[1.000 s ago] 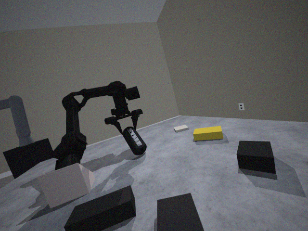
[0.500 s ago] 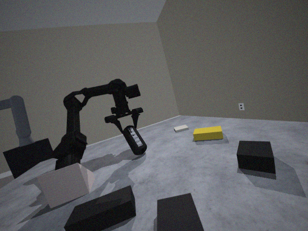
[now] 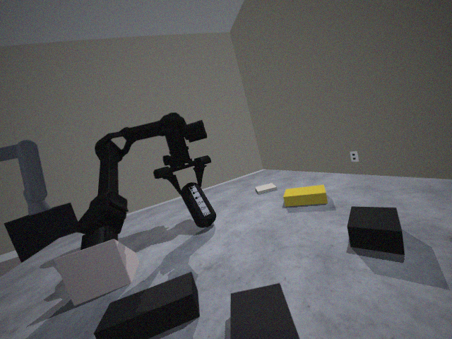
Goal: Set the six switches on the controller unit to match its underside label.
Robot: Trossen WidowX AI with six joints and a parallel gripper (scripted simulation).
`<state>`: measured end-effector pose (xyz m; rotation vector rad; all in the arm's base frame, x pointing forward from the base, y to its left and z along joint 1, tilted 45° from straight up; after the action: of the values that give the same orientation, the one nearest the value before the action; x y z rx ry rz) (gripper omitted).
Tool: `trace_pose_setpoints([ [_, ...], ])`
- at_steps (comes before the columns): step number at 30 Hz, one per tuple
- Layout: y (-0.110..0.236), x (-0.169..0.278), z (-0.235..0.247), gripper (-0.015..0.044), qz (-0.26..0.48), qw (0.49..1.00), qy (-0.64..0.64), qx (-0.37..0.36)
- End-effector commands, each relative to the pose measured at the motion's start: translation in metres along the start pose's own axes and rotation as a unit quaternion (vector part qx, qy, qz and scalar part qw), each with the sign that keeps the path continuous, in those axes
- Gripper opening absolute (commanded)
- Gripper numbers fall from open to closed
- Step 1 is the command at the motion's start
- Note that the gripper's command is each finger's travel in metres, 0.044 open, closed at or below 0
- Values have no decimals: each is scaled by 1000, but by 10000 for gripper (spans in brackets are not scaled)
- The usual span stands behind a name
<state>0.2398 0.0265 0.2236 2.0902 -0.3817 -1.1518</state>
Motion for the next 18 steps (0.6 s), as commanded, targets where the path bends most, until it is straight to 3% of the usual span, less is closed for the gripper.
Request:
trace_pose_setpoints([
  [1, 1, 7, 0, 338, 5, 1000, 1, -3],
  [18, 6, 20, 3, 338, 5, 1000, 1, -3],
])
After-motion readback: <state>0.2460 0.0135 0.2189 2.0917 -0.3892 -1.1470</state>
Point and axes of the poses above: the point midway between the two fingers, 35 mm back from their tips, its own y axis back along the fingers, its own z axis across the jaws, x = y × z, the point moved 7 cm from there along y, back along the fingers, and after that the axes turned 11 degrees about y, right-handed, at the moved point
